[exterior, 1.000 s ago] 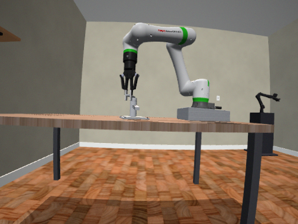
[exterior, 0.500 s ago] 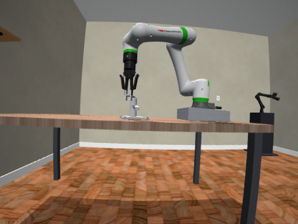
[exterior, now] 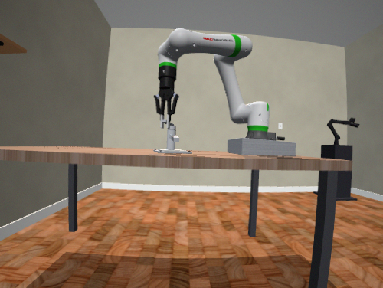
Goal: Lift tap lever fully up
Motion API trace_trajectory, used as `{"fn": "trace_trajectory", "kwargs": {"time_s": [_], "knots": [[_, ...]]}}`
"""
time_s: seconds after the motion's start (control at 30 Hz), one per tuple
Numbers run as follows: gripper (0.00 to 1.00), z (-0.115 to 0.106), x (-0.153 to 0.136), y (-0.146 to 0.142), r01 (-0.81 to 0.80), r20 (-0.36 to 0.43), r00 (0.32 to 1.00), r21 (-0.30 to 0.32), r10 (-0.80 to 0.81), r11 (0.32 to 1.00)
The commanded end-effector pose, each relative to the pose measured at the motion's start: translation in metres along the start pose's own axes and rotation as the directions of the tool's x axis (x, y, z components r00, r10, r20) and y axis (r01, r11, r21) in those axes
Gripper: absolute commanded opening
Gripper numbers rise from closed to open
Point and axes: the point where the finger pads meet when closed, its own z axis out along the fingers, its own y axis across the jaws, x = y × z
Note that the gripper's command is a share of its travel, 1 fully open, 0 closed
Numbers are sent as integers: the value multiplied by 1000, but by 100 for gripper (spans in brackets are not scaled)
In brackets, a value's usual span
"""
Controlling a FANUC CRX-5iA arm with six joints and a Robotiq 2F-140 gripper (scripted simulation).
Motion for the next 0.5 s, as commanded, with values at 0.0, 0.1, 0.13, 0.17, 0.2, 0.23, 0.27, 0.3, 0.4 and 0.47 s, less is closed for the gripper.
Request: {"fn": "trace_trajectory", "kwargs": {"time_s": [0.0, 0.1, 0.13, 0.17, 0.2, 0.23, 0.27, 0.3, 0.4, 0.47], "knots": [[0, -3, 0, 0, 0, 0, 1000, 0, 0, 1000], [0, -8, -2, 0, 0, 0, 1000, 0, 0, 1000], [0, -11, -3, 0, 0, 0, 1000, 0, 0, 1000], [0, -13, -3, 0, 0, 0, 1000, 0, 0, 1000], [0, -15, -4, 0, 0, 0, 1000, 0, 0, 1000], [0, -17, -5, 0, 0, 0, 1000, 0, 0, 1000], [0, -20, -6, 0, 0, 0, 1000, 0, 0, 1000], [0, -22, -7, 0, 0, 0, 1000, 0, 0, 1000], [0, -27, -10, 0, 0, 0, 1000, 0, 0, 1000], [0, -30, -11, 0, 0, 0, 1000, 0, 0, 1000]]}}
